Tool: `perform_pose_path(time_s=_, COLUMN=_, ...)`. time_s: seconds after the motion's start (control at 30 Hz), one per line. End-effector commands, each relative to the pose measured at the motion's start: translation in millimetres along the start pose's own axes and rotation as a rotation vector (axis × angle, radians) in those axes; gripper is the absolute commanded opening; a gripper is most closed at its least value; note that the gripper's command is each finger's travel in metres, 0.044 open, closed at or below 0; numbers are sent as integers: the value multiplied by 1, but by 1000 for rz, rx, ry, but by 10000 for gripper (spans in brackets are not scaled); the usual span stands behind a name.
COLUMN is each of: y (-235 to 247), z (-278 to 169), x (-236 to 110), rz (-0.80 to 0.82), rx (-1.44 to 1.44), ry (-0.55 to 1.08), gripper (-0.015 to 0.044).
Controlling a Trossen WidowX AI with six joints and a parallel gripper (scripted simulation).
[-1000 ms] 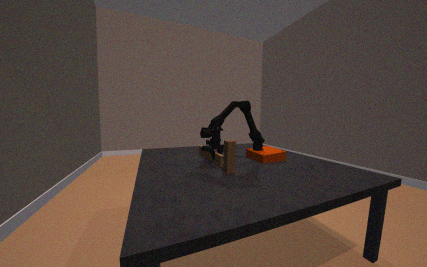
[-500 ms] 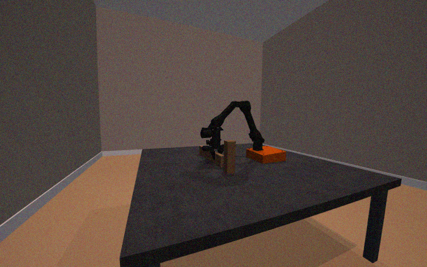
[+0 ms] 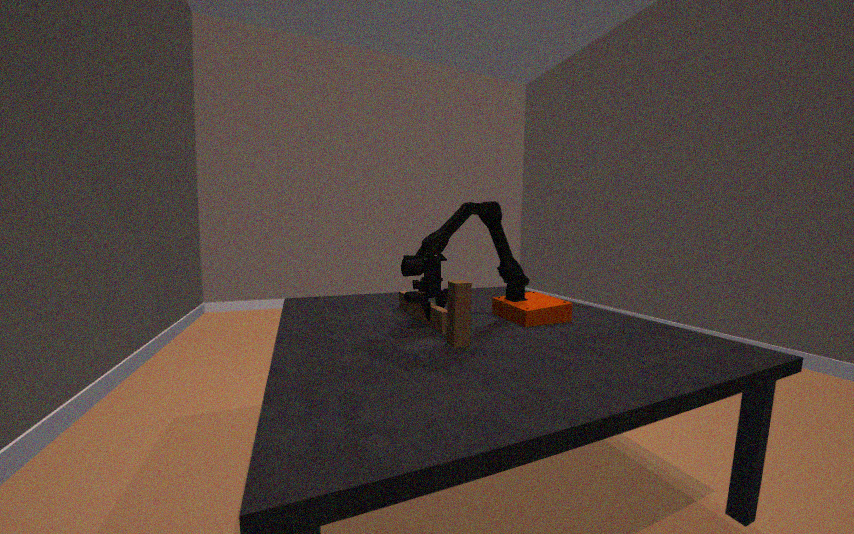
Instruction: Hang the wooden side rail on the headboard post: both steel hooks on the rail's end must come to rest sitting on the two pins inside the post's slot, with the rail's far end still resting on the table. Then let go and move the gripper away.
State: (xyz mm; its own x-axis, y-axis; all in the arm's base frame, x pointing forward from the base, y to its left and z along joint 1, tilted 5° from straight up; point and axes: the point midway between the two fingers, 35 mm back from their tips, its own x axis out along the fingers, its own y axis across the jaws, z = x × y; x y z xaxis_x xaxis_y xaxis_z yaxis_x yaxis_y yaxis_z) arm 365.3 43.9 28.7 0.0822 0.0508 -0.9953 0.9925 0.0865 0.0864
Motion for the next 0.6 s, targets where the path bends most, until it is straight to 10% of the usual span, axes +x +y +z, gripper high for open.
perform_pose_path(time_s=0.0, y=4, z=1, x=-7, rz=19, rx=1, ry=-5, gripper=0)
perform_pose_path(time_s=0.57, y=4, z=1, x=-10, rz=19, rx=1, ry=-5, gripper=0)
